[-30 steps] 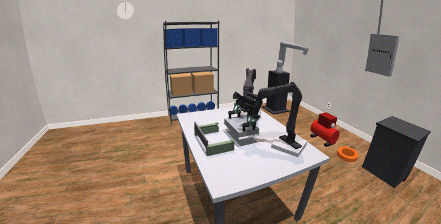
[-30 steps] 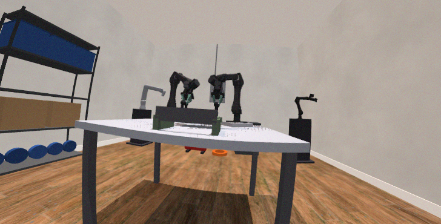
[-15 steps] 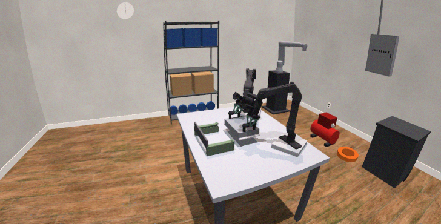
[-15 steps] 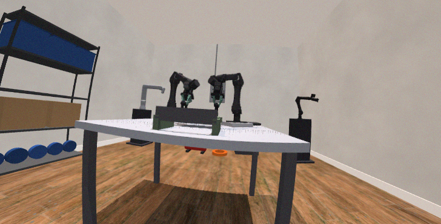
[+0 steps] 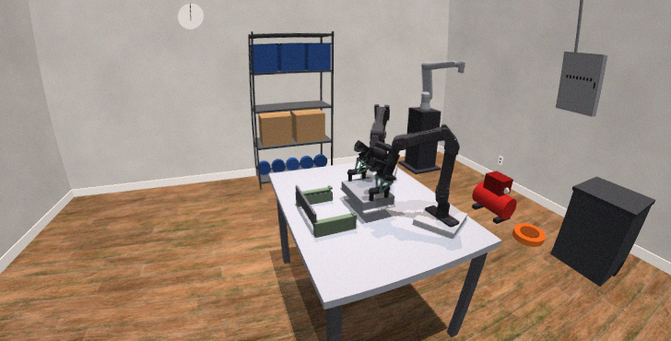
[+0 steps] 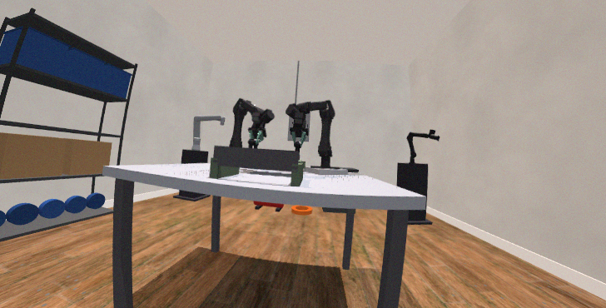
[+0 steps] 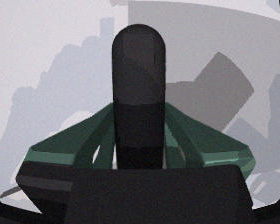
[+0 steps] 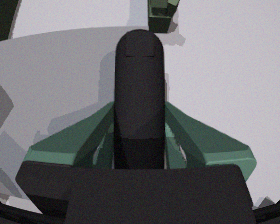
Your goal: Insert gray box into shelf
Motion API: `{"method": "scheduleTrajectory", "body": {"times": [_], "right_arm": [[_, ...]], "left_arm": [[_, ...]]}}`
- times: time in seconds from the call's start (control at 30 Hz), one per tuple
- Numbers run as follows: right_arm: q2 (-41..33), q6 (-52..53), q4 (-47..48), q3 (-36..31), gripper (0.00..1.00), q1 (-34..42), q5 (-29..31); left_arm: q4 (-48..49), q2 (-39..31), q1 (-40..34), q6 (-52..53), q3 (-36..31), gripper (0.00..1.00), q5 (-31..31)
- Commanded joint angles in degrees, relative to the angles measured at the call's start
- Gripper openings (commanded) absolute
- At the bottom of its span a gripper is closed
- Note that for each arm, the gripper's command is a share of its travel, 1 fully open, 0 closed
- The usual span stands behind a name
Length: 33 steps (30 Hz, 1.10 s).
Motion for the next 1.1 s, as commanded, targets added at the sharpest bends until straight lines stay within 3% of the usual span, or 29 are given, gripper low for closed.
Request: {"method": "scheduleTrajectory", "body": {"times": [0.0,0.13,0.37,1.07], "right_arm": [[-1.6,-0.8,4.0,1.9,0.14,-0.8,3.9],[-2.4,-0.9,3.9,-1.2,0.14,-0.9,3.9],[-2.9,-1.4,1.3,2.3,0.14,-0.8,4.3],[-3.2,-1.3,1.2,3.5,0.14,-0.7,5.4]], "left_arm": [[3.0,-0.8,0.7,1.9,2.6,0.14,-2.3],[3.0,-2.8,-0.7,1.6,2.1,0.14,-2.2],[1.8,-2.9,0.7,1.8,2.3,0.14,-0.4],[3.3,-3.2,0.7,1.4,2.0,0.14,-1.3]]}}
